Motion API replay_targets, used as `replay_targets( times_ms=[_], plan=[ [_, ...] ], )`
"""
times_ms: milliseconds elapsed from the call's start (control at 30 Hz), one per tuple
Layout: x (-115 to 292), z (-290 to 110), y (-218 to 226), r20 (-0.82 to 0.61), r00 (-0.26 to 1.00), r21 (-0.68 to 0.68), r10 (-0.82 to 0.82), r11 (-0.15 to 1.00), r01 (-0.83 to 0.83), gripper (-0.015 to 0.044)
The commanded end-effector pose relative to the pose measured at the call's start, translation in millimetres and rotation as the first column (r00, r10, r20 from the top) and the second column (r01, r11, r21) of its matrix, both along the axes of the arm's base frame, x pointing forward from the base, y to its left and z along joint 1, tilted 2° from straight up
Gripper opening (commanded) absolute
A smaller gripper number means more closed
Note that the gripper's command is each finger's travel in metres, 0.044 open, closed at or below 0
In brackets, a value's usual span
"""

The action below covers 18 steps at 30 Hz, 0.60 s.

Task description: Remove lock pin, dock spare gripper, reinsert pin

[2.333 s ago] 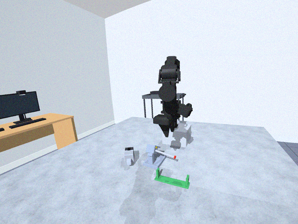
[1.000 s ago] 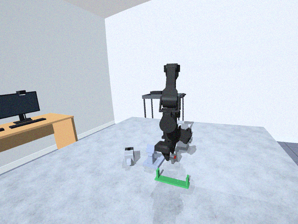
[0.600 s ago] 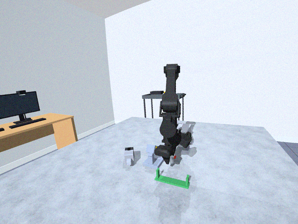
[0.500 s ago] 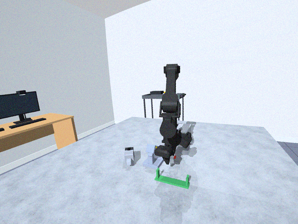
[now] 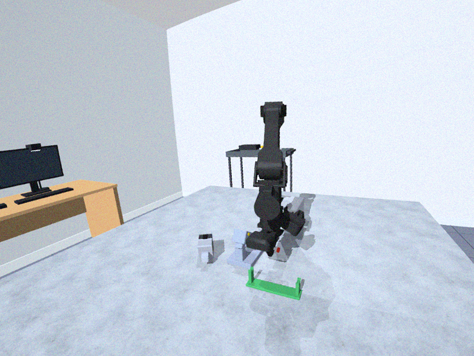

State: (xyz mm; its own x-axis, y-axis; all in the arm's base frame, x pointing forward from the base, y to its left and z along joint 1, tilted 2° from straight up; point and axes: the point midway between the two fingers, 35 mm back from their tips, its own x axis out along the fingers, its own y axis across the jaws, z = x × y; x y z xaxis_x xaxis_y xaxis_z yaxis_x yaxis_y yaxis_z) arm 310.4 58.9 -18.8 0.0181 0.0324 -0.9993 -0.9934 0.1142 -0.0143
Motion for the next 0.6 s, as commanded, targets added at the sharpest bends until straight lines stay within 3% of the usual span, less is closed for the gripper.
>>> replay_targets(
  times_ms=[0, 200, 567],
  plan=[
    [0.2, -0.5, 0.8, -0.001, 1.000, 0.005, -0.003, 1.000, 0.003, 0.0000],
    [0.2, 0.2, 1.0, 0.000, 1.000, 0.014, -0.002, 1.000, 0.002, 0.0000],
    [-0.1, 8.6, 5.1, 0.009, 1.000, 0.149, 0.013, 0.989, -0.014, 0.0000]
  ],
)
